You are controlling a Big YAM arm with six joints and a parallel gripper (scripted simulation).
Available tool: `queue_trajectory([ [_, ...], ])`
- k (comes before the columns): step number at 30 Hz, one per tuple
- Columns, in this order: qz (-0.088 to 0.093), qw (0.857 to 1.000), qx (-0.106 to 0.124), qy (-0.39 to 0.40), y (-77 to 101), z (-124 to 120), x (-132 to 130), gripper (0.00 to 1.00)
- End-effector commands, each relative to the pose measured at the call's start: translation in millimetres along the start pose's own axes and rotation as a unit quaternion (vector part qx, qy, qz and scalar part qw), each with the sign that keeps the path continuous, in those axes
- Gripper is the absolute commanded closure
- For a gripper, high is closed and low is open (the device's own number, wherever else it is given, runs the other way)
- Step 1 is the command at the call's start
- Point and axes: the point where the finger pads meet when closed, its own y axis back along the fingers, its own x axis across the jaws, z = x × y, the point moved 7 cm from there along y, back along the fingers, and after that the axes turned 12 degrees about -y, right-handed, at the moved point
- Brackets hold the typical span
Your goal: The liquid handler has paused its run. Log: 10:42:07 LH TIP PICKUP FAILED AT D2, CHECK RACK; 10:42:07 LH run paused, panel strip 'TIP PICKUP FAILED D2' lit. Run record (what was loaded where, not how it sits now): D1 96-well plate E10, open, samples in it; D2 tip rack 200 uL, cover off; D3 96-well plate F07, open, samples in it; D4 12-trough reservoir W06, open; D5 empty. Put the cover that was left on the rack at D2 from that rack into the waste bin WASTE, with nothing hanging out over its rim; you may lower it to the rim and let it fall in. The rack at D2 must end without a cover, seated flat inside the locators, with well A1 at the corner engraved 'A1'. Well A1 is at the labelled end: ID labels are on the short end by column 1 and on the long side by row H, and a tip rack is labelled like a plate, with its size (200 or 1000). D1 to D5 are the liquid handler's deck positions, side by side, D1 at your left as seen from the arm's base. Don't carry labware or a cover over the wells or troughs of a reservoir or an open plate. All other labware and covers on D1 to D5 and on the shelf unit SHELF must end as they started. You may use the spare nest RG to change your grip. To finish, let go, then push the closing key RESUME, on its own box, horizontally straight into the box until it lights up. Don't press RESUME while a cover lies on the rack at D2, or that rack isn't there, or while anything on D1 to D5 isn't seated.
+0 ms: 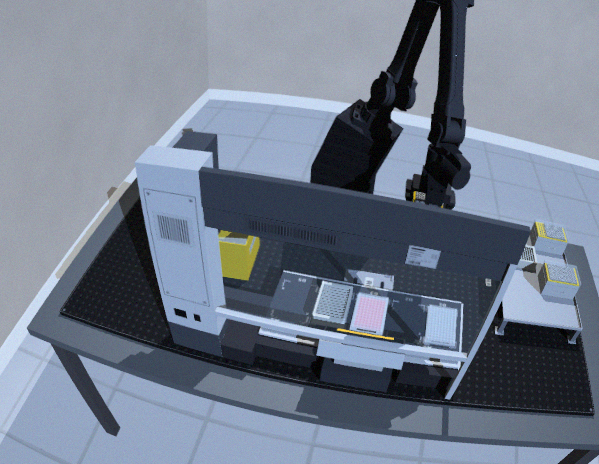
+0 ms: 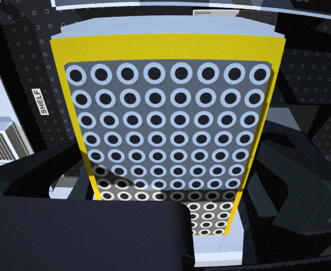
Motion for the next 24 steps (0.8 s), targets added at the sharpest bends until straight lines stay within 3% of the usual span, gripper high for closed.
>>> queue_trajectory([
  [1, 0.008, 1.000, -0.010, -0.005, 3.0, 6.8, 6.8, 1.00],
  [7, 0.006, 1.000, -0.008, -0.006, 2.4, 22.5, 9.1, 1.00],
  [21, 0.006, 1.000, -0.009, -0.006, 3.8, 93.0, 22.8, 1.00],
  [24, 0.006, 1.000, -0.010, -0.006, 3.9, 98.2, 23.7, 1.00],
])
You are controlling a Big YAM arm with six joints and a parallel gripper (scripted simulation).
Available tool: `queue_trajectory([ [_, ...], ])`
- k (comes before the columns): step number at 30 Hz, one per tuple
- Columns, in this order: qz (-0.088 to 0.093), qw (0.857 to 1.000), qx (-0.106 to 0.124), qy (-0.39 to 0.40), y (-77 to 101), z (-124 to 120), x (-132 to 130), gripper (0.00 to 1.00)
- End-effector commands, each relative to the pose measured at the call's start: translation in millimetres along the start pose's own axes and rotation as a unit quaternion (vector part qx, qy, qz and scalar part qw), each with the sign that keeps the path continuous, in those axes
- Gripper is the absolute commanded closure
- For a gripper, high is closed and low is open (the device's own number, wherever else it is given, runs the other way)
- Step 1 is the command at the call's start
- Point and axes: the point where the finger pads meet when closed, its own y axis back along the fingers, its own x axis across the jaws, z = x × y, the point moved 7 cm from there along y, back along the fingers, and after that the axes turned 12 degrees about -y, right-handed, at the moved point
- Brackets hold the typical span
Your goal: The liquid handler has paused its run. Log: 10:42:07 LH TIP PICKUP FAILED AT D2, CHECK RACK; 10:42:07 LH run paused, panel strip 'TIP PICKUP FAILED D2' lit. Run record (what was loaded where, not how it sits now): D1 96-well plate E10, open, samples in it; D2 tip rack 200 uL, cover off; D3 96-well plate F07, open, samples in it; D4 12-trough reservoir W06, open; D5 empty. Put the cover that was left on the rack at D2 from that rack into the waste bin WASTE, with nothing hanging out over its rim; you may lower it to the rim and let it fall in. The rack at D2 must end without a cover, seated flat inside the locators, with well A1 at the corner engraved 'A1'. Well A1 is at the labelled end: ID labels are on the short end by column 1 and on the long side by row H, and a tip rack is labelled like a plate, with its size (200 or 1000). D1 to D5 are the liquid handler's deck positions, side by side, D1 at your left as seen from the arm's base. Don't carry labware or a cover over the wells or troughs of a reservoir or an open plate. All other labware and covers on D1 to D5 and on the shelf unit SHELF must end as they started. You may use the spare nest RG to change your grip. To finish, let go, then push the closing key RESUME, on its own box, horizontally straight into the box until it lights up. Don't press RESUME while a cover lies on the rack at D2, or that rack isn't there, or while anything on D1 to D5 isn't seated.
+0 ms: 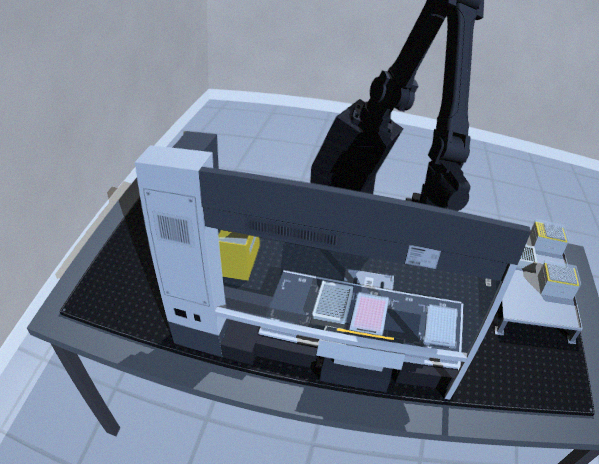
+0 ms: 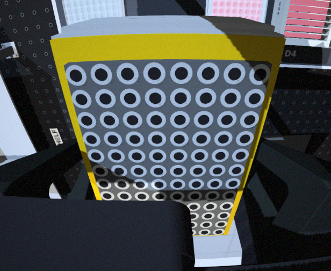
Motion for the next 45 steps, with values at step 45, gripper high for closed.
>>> queue_trajectory([
  [45, 0.005, 1.000, -0.005, 0.025, 7.2, 76.1, 28.9, 1.00],
])
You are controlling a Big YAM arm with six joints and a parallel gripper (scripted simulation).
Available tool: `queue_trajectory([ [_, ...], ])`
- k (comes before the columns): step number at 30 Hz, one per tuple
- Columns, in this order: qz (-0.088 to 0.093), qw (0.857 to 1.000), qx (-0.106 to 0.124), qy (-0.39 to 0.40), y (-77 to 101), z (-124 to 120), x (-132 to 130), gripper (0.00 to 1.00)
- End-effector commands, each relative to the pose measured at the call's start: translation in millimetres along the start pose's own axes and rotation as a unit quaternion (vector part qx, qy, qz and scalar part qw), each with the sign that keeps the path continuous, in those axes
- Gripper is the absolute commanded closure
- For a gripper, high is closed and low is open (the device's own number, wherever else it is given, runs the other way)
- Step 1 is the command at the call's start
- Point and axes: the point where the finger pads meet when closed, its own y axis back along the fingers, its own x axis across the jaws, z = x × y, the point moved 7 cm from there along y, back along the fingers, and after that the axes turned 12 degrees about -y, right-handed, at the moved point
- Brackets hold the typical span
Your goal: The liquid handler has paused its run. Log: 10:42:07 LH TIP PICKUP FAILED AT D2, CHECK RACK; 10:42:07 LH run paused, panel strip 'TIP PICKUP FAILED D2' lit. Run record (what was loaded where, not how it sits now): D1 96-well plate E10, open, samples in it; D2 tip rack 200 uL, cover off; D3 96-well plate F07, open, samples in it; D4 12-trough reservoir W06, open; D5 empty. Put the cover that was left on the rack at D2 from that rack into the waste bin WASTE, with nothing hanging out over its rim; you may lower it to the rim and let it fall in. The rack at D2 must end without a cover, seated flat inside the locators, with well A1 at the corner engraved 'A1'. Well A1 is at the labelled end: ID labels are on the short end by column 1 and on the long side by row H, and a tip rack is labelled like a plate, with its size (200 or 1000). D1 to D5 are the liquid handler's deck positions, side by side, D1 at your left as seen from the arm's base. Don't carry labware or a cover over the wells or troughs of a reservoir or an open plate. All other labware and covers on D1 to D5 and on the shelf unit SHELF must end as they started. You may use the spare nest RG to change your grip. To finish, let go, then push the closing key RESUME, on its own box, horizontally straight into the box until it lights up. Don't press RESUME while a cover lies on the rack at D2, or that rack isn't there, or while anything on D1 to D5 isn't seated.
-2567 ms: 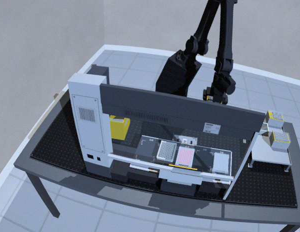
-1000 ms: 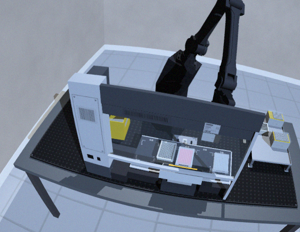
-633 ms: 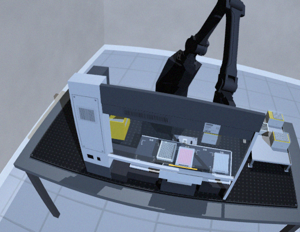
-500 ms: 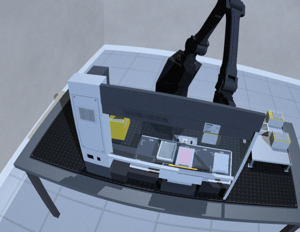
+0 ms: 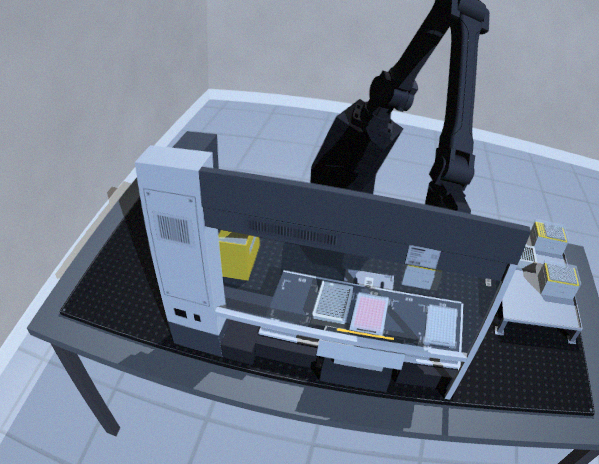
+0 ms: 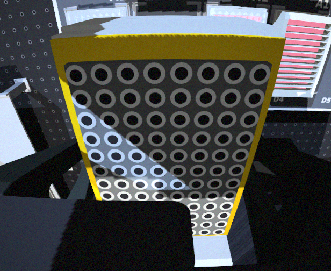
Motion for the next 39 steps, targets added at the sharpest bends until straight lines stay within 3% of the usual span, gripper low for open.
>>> queue_trajectory([
  [1, 0.007, 1.000, -0.012, 0.006, 6.5, 6.7, 7.3, 1.00],
  [5, 0.007, 1.000, -0.012, 0.006, 6.5, 6.5, 7.4, 1.00],
  [6, 0.007, 1.000, -0.009, 0.017, 8.3, -3.0, 8.6, 1.00],
  [7, 0.007, 1.000, -0.012, 0.006, 6.5, 6.4, 7.4, 1.00],
  [12, 0.007, 1.000, -0.012, 0.006, 6.5, 6.2, 7.5, 1.00],
  [13, 0.007, 1.000, -0.009, 0.016, 8.2, -3.4, 9.1, 1.00],
  [14, 0.007, 1.000, -0.012, 0.006, 6.5, 6.1, 7.6, 1.00],
  [28, 0.007, 1.000, -0.012, 0.006, 6.5, 5.9, 7.9, 1.00],
  [30, 0.000, 1.000, 0.000, 0.007, -8.9, -3.6, 4.9, 1.00],
  [39, 0.000, 1.000, -0.002, 0.000, -19.3, -0.1, 1.7, 1.00],
])
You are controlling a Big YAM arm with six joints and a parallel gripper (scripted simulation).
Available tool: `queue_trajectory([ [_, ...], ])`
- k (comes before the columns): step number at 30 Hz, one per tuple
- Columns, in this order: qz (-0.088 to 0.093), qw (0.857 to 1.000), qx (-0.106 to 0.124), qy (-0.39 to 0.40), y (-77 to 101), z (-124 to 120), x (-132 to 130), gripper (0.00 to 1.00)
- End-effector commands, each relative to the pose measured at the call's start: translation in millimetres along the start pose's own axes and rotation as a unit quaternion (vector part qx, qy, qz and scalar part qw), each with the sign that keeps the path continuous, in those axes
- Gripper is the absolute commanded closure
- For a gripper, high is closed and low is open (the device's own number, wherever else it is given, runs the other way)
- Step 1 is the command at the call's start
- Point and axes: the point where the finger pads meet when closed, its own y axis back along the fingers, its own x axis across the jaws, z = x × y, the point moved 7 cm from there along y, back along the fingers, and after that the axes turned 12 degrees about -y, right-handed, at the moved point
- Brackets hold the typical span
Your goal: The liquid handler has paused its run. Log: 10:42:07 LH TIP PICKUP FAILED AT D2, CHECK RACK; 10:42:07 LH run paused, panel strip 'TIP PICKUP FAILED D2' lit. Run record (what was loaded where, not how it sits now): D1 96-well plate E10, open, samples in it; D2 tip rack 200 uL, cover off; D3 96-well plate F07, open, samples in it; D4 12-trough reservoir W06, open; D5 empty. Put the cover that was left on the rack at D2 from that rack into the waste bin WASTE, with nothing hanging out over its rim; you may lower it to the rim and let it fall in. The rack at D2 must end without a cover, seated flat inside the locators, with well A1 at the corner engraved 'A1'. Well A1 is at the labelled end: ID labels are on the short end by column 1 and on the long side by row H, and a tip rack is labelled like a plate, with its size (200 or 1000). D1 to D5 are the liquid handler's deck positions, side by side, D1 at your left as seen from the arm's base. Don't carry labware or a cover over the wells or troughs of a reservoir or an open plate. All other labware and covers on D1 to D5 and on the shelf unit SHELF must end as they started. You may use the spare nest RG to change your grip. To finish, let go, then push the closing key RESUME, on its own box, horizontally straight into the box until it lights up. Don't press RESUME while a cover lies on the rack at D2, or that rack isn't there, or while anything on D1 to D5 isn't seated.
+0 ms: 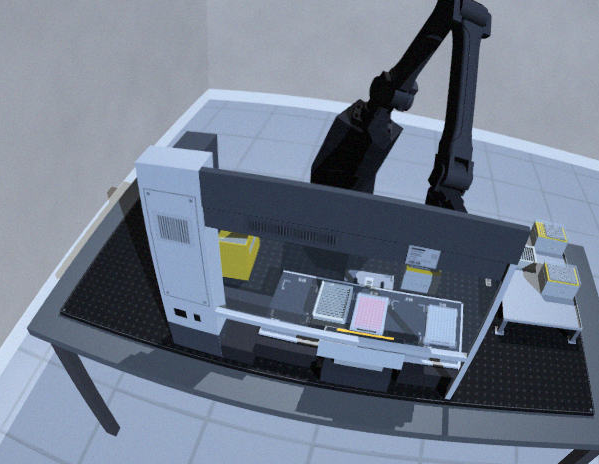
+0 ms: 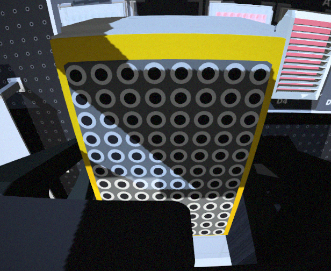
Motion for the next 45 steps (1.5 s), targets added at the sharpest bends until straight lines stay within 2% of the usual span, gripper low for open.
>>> queue_trajectory([
  [1, 0.010, 1.000, -0.015, 0.001, 3.7, 4.1, 8.7, 1.00],
  [3, 0.006, 1.000, -0.008, 0.002, -7.4, 4.0, 9.3, 1.00],
  [15, 0.011, 1.000, -0.016, 0.004, -24.2, 12.3, 15.3, 1.00],
  [17, 0.011, 1.000, -0.016, 0.004, -24.2, 12.3, 15.3, 1.00],
  [18, 0.017, 0.999, -0.028, -0.003, -13.9, 20.6, 12.9, 1.00],
  [19, 0.010, 1.000, -0.019, -0.005, -25.6, 17.7, 9.1, 1.00],
  [23, 0.007, 1.000, -0.010, 0.001, -36.9, 7.4, 10.0, 1.00],
  [32, 0.010, 1.000, -0.015, 0.002, -50.1, 12.8, 13.8, 1.00],
  [34, 0.010, 1.000, -0.015, 0.002, -50.1, 12.8, 13.8, 1.00],
  [35, 0.019, 0.999, -0.025, 0.007, -40.6, 14.8, 21.0, 1.00],
  [36, 0.011, 1.000, -0.015, 0.005, -52.6, 12.0, 16.2, 1.00],
  [37, 0.010, 1.000, -0.014, 0.004, -55.7, 11.6, 15.4, 1.00],
  [41, 0.005, 1.000, -0.010, -0.002, -63.7, 8.4, 6.3, 1.00],
  [45, 0.009, 1.000, -0.012, 0.003, -70.2, 9.2, 13.0, 1.00],
])
